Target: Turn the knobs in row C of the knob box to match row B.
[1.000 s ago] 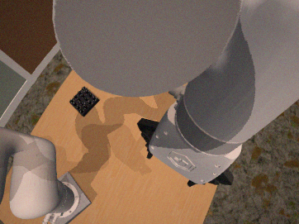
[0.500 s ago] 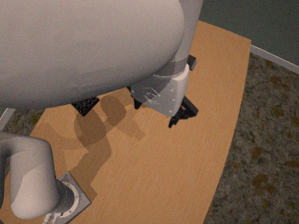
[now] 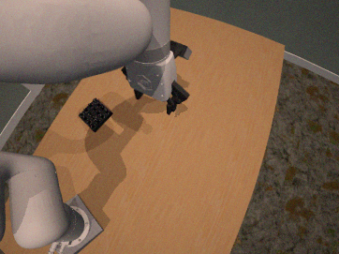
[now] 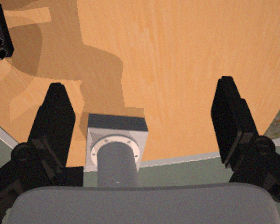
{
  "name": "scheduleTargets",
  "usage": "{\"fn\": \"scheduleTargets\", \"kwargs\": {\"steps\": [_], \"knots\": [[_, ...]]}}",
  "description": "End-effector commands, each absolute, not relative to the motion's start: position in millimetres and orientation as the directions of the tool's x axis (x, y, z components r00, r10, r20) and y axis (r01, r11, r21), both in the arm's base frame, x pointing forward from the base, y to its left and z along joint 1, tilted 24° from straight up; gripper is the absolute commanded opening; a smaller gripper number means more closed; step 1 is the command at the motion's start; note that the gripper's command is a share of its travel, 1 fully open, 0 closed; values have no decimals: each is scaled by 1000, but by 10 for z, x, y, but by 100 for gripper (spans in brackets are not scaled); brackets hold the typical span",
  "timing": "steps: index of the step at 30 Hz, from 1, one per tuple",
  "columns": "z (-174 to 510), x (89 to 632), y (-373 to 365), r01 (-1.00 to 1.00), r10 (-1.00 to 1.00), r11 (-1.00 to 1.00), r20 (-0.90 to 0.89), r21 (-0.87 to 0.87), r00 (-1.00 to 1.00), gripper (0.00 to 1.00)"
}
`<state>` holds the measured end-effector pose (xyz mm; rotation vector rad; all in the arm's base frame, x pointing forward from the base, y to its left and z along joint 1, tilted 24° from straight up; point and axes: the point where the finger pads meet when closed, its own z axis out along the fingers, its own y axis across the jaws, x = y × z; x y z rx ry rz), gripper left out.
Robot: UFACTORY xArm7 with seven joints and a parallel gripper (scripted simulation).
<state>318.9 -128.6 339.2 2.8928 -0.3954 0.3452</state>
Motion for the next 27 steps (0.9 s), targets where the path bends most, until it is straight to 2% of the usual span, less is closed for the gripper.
{"fn": "scheduleTargets", "kwargs": {"steps": [1, 9, 19, 20, 27], "knots": [[3404, 3216, -1282, -287, -238, -943, 262, 167, 935, 100], [3114, 3611, -770, -280, -225, -947, 300, 155, 927, 100], [3109, 3615, -763, -280, -225, -947, 301, 155, 927, 100], [2942, 3763, -508, -281, -224, -949, 317, 146, 922, 100], [2755, 3884, -247, -284, -226, -949, 332, 136, 916, 100]]}}
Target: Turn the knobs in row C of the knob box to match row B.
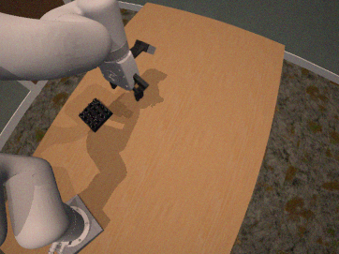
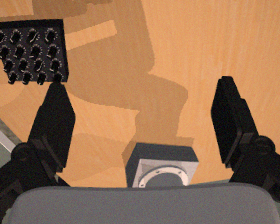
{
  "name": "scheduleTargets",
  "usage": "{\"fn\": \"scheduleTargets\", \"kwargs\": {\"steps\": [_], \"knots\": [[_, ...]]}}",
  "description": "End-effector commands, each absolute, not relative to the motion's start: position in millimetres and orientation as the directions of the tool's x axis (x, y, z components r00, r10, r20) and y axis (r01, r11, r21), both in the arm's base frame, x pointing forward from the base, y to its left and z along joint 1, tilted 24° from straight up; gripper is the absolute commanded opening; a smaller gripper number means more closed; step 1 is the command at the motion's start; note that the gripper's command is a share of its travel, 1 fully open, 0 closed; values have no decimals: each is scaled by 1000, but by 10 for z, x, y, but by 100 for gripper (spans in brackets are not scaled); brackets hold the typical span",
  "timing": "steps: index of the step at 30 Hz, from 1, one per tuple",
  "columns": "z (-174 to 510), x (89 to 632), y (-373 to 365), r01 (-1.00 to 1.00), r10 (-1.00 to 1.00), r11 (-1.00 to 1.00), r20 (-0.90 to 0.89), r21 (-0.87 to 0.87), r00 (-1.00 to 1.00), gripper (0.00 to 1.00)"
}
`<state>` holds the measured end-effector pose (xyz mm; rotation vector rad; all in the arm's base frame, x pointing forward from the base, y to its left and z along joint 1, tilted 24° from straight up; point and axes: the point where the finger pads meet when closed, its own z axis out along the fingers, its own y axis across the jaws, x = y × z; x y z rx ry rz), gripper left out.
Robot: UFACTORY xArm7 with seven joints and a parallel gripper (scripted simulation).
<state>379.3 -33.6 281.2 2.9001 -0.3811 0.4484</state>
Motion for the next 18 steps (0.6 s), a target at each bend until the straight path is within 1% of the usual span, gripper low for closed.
{"fn": "scheduleTargets", "kwargs": {"steps": [1, 8, 10, 18], "knots": [[2755, 3884, -247, -284, -226, -949, 332, 136, 916, 100], [2755, 3884, -247, -284, -226, -949, 332, 136, 916, 100], [2501, 3990, 70, -291, -234, -949, 348, 122, 908, 100], [2377, 4022, 210, -297, -240, -948, 355, 115, 904, 100]]}}
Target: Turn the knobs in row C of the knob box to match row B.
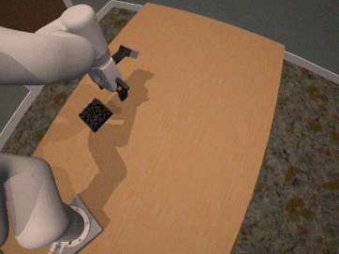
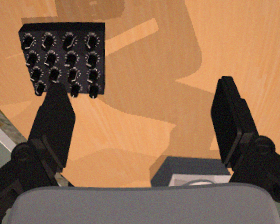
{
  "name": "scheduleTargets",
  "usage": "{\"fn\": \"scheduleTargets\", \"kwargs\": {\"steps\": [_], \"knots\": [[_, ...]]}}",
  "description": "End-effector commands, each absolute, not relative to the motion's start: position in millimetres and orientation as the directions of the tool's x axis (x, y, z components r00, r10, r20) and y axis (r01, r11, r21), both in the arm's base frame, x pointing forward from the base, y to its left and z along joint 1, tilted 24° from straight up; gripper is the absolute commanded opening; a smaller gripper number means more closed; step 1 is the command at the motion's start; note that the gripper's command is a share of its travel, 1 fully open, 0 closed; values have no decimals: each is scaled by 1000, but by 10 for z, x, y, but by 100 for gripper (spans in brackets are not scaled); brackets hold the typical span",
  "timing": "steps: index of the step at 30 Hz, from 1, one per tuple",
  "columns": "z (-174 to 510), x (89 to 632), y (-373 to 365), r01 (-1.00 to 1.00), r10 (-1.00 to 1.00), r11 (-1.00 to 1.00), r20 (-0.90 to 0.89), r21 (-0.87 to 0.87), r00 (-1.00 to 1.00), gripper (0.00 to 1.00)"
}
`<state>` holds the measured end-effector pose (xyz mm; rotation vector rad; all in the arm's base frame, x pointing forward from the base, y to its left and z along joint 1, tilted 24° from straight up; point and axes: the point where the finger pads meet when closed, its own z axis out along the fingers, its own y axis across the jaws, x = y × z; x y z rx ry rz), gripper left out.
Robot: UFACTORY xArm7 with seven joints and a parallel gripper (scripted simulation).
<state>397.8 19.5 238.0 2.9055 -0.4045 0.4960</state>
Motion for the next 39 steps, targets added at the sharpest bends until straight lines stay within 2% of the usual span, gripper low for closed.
{"fn": "scheduleTargets", "kwargs": {"steps": [1, 6, 10, 21, 23, 35, 39], "knots": [[2377, 4022, 210, -297, -240, -948, 355, 115, 904, 100], [2377, 4022, 210, -297, -240, -948, 355, 115, 904, 100], [2036, 4057, 555, -315, -259, -944, 371, 97, 892, 100], [2019, 4057, 571, -316, -261, -944, 371, 96, 891, 100], [1729, 4034, 816, -336, -282, -938, 383, 82, 880, 100], [1715, 4031, 827, -337, -283, -938, 384, 81, 879, 100], [1485, 3983, 991, -356, -302, -932, 393, 71, 869, 100]]}}
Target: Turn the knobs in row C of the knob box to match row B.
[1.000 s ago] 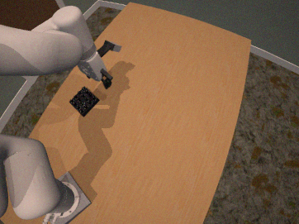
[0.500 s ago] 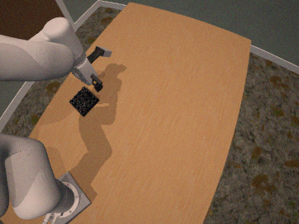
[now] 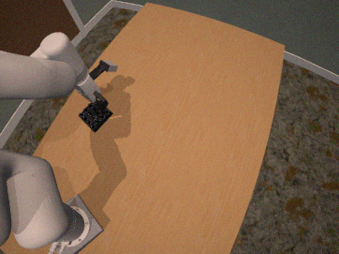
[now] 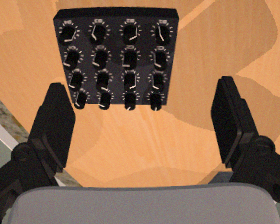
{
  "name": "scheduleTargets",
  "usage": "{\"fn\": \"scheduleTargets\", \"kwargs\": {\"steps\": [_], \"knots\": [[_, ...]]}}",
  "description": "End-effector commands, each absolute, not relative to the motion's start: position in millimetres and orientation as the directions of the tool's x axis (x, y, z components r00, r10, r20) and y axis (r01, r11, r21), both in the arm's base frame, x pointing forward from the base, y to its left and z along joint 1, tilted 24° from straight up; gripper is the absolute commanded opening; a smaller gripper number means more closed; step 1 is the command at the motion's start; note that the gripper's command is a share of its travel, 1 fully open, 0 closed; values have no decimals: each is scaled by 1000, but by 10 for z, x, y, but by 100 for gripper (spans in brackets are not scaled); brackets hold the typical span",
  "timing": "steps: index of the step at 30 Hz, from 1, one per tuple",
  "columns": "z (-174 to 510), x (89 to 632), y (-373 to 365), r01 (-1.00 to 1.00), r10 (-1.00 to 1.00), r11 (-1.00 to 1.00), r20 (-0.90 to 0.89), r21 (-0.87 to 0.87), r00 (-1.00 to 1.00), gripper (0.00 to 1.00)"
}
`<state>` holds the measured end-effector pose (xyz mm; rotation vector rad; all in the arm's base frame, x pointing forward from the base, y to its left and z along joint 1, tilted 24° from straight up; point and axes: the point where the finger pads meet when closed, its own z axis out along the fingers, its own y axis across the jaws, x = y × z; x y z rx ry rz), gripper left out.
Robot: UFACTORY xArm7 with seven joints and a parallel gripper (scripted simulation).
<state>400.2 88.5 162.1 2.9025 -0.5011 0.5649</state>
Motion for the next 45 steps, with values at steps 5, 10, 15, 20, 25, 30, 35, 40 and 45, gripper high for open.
{"fn": "scheduleTargets", "kwargs": {"steps": [5, 10, 15, 20, 25, 30, 35, 40, 45], "knots": [[1485, 3983, 991, -356, -302, -932, 393, 71, 869, 100], [1409, 3962, 1039, -363, -309, -929, 396, 68, 865, 100], [1401, 3959, 1044, -364, -310, -929, 396, 67, 864, 100], [1343, 3941, 1080, -369, -315, -927, 399, 65, 861, 100], [1290, 3924, 1110, -374, -320, -925, 401, 63, 859, 100], [1290, 3924, 1110, -374, -320, -925, 401, 63, 859, 100], [1244, 3907, 1135, -378, -324, -924, 403, 61, 856, 100], [1238, 3905, 1138, -379, -325, -923, 403, 61, 856, 100], [1237, 3905, 1139, -379, -325, -923, 403, 61, 856, 100]]}}
